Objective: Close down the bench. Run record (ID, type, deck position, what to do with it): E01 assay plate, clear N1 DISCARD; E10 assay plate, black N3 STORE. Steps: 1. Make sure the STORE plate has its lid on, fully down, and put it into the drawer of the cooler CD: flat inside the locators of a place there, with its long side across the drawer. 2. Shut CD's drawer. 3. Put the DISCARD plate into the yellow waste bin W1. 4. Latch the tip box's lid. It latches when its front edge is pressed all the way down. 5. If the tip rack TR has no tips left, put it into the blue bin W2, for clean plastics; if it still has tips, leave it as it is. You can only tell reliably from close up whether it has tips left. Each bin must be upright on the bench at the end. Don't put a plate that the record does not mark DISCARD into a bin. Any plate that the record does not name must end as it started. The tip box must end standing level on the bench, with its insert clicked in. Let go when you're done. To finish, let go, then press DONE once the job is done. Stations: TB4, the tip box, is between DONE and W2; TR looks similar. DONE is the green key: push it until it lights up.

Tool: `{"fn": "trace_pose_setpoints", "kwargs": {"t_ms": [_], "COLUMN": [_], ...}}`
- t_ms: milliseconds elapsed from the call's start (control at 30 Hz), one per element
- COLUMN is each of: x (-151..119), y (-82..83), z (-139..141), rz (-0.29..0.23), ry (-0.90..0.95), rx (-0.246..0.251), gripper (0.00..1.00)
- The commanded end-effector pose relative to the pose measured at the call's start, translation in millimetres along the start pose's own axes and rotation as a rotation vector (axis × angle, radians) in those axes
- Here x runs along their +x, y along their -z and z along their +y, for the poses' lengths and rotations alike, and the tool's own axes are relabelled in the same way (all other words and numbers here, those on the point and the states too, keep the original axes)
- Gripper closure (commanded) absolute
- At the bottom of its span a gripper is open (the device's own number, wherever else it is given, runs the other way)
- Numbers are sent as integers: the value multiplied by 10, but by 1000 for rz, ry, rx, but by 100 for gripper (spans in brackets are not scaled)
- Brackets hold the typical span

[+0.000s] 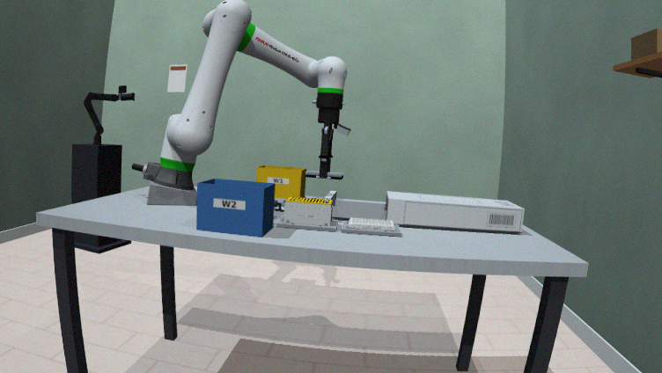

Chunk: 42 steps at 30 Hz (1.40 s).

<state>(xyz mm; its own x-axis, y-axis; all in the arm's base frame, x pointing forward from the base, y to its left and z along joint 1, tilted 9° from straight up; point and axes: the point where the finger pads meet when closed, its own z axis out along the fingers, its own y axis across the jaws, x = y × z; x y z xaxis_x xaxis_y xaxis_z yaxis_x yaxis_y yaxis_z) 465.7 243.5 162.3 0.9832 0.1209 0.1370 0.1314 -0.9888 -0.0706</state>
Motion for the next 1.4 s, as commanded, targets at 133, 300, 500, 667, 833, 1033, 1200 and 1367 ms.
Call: {"fn": "trace_pose_setpoints", "kwargs": {"t_ms": [133,300,500,667,833,1033,1200,1367], "x": [6,6,5,6,5,6,50,95], "y": [77,143,223,278,330,339,339,339], "z": [-1,-1,-1,-1,-1,-1,65,131], "rz": [2,2,2,2,2,2,2,2], "ry": [0,0,0,0,0,0,100,200], "rx": [0,0,0,0,0,0,0,0], "gripper": [90,90,90,90,90,90,90,90]}}
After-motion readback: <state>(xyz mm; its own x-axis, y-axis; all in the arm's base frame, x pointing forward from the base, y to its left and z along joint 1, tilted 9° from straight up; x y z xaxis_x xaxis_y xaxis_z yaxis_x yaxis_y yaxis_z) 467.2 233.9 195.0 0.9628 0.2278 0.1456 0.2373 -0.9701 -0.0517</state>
